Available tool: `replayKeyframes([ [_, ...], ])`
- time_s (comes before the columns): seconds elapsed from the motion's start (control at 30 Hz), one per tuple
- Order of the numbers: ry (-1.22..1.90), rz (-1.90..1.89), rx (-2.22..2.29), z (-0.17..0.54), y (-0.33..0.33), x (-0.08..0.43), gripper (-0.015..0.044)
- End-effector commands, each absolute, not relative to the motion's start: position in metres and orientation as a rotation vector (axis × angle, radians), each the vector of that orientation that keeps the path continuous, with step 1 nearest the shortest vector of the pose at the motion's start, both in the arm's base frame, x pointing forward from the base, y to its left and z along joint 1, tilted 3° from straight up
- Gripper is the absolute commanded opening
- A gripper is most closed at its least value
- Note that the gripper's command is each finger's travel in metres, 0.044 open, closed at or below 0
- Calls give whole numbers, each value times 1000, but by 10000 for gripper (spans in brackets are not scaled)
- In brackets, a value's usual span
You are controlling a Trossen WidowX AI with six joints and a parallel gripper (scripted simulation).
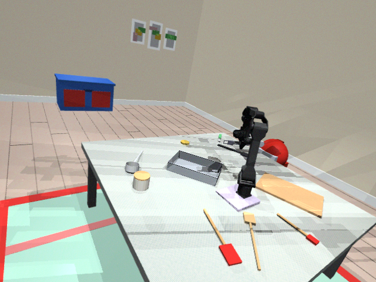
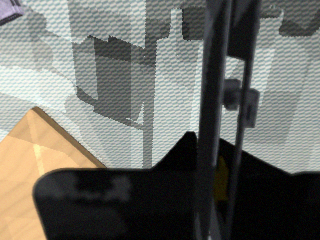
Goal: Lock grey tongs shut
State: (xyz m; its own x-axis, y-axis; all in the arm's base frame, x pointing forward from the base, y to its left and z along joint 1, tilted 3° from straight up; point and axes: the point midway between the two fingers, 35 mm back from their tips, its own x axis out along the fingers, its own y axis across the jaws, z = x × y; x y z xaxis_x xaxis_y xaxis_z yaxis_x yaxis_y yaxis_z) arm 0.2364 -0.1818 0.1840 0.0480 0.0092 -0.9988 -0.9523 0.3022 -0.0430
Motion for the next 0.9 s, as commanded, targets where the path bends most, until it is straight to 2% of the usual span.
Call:
replayKeyframes([
  [0.0, 1312, 907, -941, 185, -201, 224, -150],
  [0.3, 1336, 859, -892, 184, -217, 212, -150],
  [0.87, 1426, 637, -670, 182, -278, 145, -150],
])
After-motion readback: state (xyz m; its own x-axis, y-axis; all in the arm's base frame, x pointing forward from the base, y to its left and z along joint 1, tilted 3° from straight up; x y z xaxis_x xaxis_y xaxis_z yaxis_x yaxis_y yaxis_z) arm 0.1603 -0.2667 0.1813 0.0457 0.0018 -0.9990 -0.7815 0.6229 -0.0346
